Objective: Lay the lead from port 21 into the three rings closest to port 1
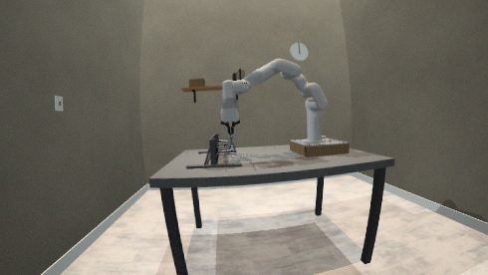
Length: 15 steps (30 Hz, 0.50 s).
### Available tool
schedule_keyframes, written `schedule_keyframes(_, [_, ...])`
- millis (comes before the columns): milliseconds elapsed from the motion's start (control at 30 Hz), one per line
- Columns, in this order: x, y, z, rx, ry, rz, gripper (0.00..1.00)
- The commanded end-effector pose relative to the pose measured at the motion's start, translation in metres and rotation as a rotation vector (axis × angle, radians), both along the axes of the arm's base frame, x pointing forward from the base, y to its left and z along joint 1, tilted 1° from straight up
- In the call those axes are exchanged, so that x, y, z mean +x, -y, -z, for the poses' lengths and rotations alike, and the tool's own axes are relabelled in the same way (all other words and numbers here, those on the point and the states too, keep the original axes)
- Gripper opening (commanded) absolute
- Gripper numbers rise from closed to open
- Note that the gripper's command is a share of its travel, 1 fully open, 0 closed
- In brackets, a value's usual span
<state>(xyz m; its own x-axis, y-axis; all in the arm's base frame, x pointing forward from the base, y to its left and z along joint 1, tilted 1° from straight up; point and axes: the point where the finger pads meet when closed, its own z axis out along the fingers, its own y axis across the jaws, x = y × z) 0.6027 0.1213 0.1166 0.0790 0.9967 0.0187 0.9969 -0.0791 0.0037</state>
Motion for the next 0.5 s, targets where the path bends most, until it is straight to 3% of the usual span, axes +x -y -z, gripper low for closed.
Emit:
schedule_keyframes(0, [0.001, 0.000, 0.000, 0.001, 0.005, 0.000, 0.00])
schedule_keyframes(467, [0.002, -0.001, 0.016, 0.001, 0.005, 0.000, 0.00])
